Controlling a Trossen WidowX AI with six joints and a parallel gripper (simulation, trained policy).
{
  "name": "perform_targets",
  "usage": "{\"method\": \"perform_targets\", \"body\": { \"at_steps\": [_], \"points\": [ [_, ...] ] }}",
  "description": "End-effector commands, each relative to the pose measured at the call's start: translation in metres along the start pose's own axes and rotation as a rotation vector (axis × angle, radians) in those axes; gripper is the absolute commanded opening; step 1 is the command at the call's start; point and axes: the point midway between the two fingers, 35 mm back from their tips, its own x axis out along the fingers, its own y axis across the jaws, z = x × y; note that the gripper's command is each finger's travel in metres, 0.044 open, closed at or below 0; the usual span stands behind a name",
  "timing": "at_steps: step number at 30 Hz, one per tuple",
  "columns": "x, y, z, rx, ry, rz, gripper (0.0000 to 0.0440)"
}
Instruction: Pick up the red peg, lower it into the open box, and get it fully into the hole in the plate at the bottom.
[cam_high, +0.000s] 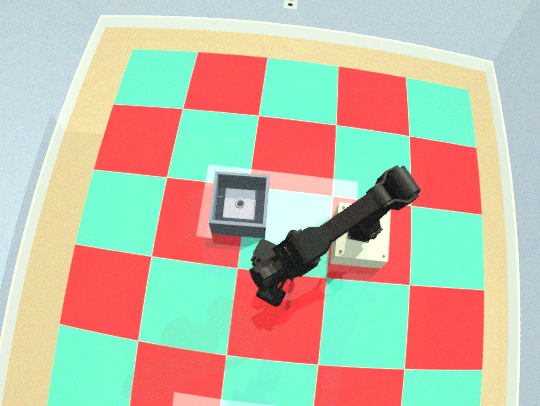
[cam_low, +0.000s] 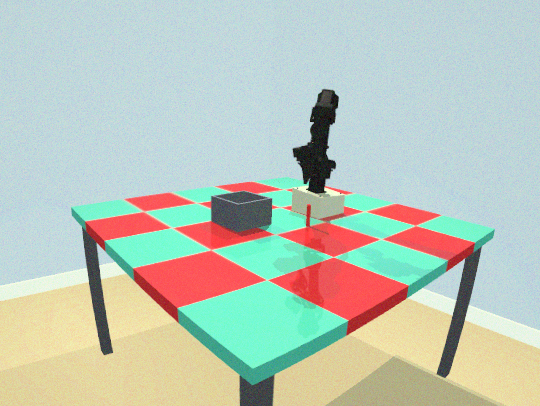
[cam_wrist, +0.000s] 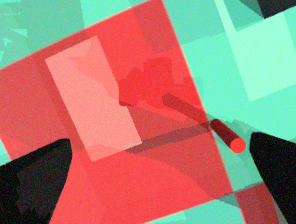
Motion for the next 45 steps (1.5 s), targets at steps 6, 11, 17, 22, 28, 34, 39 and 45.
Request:
{"method": "perform_targets", "body": {
  "at_steps": [6, 11, 17, 22, 28, 34, 39, 45],
  "points": [
    [0.031, -0.043, -0.023, 0.237, 0.051, -0.163, 0.0439],
    [0.048, -0.057, -0.029, 0.342, 0.057, -0.209, 0.0439],
    [0.072, -0.066, -0.034, 0.432, 0.051, -0.219, 0.044],
    [0.094, -0.07, -0.037, 0.484, 0.038, -0.199, 0.044],
    [0.118, -0.072, -0.041, 0.537, 0.022, -0.159, 0.044],
    [0.133, -0.074, -0.046, 0.591, 0.022, -0.137, 0.0393],
    [0.138, -0.076, -0.05, 0.63, 0.048, -0.147, 0.0269],
    [0.136, -0.071, -0.049, 0.643, 0.089, -0.137, 0.0112]
  ]
}}
